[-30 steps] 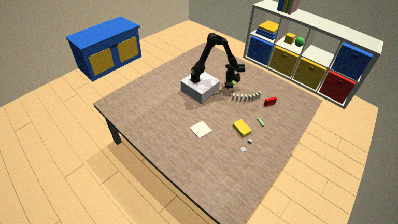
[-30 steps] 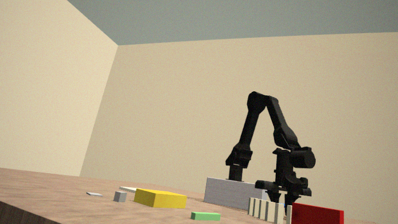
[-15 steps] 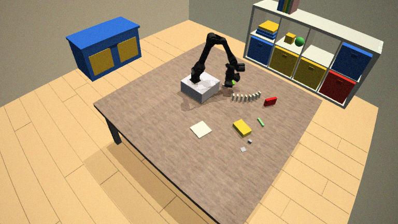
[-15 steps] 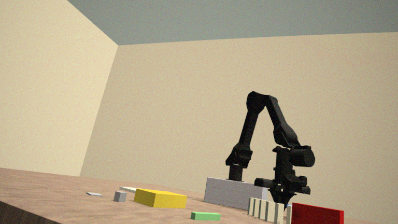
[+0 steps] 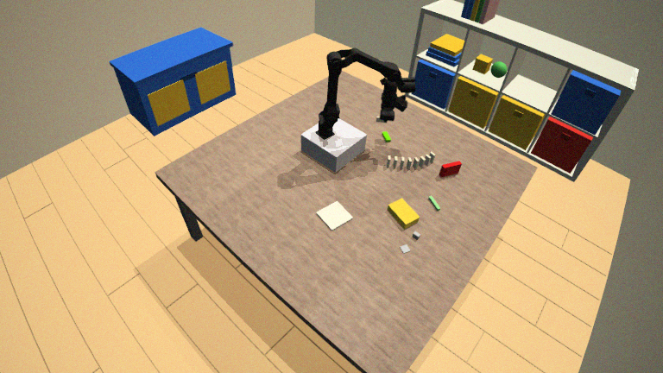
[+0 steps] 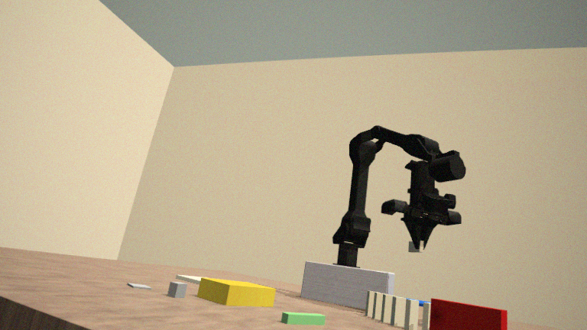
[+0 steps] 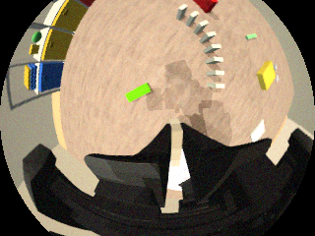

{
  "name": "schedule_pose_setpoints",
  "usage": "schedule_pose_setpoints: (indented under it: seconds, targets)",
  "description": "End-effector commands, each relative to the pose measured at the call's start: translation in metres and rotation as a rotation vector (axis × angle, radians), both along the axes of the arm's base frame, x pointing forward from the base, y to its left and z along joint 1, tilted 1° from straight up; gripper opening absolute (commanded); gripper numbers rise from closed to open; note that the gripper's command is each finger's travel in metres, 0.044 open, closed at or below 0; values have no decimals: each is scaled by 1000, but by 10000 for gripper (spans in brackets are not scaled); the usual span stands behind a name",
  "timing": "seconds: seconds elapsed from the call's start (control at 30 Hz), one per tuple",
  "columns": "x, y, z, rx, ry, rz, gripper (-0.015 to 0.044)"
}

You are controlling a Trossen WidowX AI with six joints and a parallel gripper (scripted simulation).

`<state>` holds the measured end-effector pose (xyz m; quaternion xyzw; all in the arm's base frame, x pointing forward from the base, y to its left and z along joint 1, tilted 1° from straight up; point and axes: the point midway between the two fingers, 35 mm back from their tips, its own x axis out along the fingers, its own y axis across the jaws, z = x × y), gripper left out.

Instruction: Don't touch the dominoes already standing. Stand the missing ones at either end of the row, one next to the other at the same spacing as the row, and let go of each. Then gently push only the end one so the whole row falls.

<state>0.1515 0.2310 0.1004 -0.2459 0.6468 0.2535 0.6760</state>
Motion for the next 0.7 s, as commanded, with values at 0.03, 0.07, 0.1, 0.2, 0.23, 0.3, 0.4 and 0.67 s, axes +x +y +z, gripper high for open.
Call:
schedule_pose_setpoints:
  seconds: [0.03, 0.07, 0.1, 0.2, 0.23, 0.3, 0.4, 0.67]
  targets:
    - [4, -3, 6, -6, 1, -1, 29]
    - [10, -3, 7, -2, -1, -9, 29]
    - [17, -4, 7, 2, -3, -19, 29]
    - [38, -8, 9, 7, -9, -5, 29]
    - [45, -9, 10, 6, -11, 13, 29]
    - [64, -14, 12, 4, -15, 57, 29]
    - [102, -32, 13, -18, -29, 126, 29]
    - [193, -89, 16, -43, -26, 503, 29]
